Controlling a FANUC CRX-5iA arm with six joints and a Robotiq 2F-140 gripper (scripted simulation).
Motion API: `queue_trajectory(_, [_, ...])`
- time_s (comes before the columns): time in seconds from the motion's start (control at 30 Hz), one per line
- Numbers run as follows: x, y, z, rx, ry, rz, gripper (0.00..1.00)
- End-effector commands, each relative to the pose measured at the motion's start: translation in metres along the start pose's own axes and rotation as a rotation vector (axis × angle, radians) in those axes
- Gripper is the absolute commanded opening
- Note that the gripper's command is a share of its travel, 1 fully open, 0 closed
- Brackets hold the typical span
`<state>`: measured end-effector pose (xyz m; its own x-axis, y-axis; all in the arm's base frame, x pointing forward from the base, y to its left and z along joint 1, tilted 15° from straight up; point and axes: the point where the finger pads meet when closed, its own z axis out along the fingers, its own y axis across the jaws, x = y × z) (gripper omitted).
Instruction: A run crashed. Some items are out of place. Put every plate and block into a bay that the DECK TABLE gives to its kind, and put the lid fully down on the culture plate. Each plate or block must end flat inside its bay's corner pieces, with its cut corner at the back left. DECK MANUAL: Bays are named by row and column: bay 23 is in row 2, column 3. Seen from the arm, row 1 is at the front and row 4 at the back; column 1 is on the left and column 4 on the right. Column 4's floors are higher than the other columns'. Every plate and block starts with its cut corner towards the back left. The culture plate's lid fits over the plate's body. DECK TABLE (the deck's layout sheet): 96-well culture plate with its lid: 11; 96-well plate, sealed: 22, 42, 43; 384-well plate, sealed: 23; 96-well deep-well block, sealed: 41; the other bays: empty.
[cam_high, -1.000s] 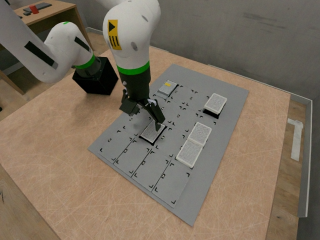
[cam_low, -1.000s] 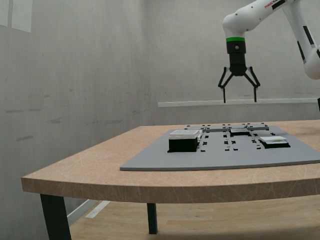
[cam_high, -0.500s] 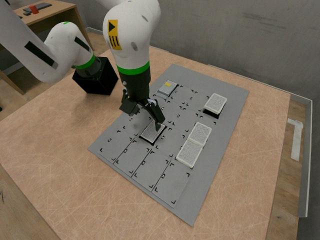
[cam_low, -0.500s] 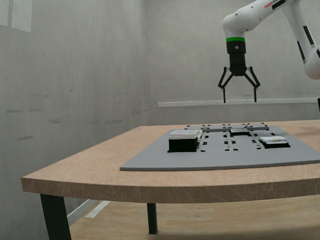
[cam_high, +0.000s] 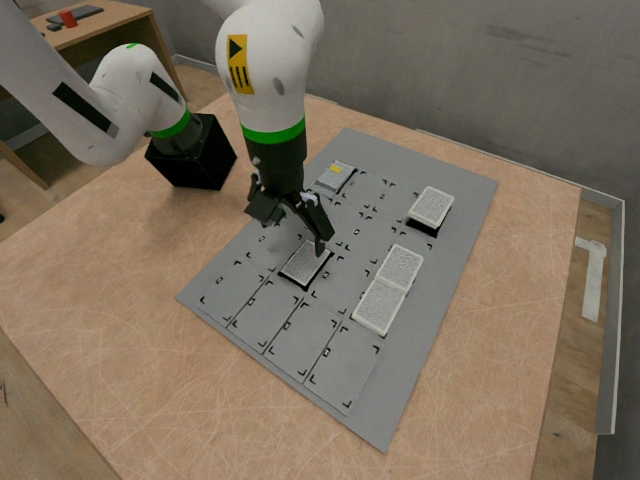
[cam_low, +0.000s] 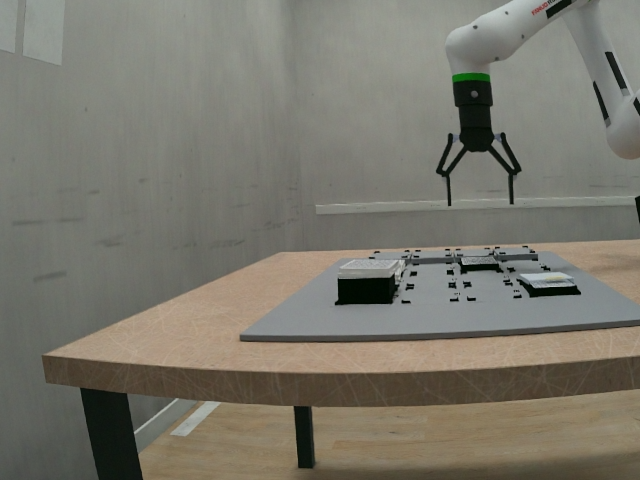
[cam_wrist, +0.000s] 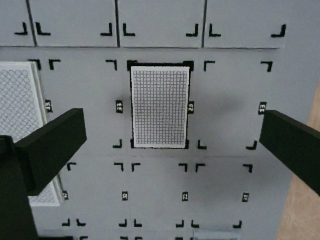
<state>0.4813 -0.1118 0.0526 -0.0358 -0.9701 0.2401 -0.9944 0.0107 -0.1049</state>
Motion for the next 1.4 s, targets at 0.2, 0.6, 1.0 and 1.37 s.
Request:
queue_trajectory(0.2, [-0.032, -0.001, -0.001, 0.002, 0.001, 0.000, 1.00])
queue_trajectory(0.6, [-0.080, -0.001, -0.001, 0.002, 0.000, 0.000, 1.00])
queue_trajectory(1.0, [-0.120, -0.001, -0.001, 0.002, 0.000, 0.000, 1.00])
queue_trajectory(1.37, [-0.148, -0.001, -0.001, 0.002, 0.000, 0.000, 1.00])
